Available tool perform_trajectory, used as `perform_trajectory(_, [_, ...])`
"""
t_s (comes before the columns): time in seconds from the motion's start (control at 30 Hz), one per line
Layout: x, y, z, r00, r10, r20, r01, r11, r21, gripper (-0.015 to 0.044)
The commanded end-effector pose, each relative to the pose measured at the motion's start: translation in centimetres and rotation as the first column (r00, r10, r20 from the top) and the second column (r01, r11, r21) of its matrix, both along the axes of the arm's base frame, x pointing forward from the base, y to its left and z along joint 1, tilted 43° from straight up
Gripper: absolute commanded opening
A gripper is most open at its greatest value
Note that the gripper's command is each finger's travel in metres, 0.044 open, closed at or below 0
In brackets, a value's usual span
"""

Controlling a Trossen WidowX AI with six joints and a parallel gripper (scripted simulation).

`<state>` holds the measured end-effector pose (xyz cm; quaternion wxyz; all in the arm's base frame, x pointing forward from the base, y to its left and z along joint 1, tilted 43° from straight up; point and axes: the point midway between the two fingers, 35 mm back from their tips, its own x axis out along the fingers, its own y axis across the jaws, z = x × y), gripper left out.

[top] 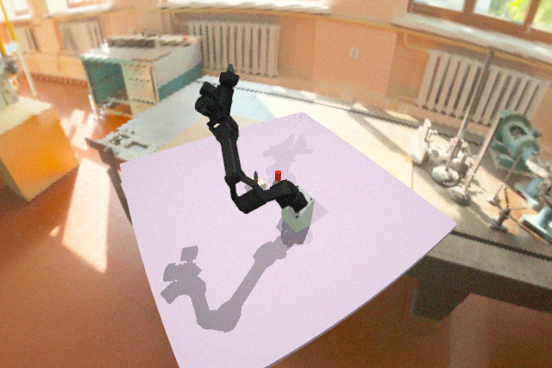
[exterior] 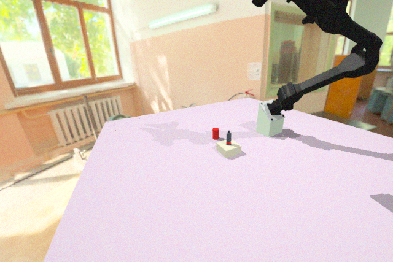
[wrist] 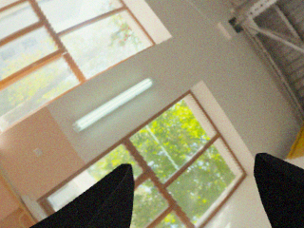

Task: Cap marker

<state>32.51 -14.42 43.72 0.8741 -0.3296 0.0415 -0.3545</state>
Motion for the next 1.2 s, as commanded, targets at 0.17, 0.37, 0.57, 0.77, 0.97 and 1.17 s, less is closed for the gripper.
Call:
perform_trajectory(0.17, [7.4,-0.3,-12.1,0.904,0.194,-0.38,-0.141,0.976,0.164,0.0251])
perform_trajectory(0.37, [9.4,0.4,-21.5,0.721,0.362,-0.59,-0.19,0.923,0.335,0.0251])
perform_trajectory(0.57, [8.8,1.8,-30.5,0.488,0.547,-0.68,-0.16,0.822,0.547,0.0251])
perform_trajectory(0.77, [5.9,4.7,-39.5,0.242,0.756,-0.608,0.013,0.625,0.781,0.0251])
perform_trajectory(0.97, [1.2,8.5,-45.8,0.092,0.921,-0.378,0.3,0.337,0.893,0.0251])
perform_trajectory(1.17, [-2.5,11.5,-48.3,0.093,0.984,-0.15,0.542,0.076,0.837,0.0251])
